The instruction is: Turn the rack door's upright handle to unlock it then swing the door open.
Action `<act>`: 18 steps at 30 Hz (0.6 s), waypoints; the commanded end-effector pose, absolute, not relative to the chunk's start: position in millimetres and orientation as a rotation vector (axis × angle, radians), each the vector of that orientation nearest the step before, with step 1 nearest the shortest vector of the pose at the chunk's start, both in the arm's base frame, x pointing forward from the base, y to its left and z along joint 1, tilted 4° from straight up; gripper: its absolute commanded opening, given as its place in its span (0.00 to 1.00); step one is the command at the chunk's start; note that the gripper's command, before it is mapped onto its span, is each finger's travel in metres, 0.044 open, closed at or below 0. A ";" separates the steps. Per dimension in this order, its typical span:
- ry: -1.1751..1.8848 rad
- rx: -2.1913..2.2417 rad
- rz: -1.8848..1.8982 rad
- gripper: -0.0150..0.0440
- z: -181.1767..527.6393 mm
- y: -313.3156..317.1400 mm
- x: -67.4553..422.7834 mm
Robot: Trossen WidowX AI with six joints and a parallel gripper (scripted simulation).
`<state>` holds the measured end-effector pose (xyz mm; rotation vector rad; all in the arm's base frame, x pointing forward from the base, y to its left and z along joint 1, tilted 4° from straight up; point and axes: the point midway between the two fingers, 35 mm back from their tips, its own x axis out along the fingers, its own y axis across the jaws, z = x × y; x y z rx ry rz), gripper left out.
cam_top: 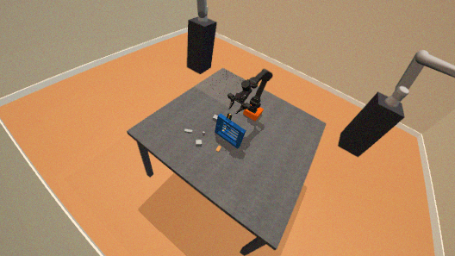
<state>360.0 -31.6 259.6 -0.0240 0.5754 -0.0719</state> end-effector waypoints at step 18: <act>1.125 -0.022 -0.113 0.73 210.2 -59.4 351.0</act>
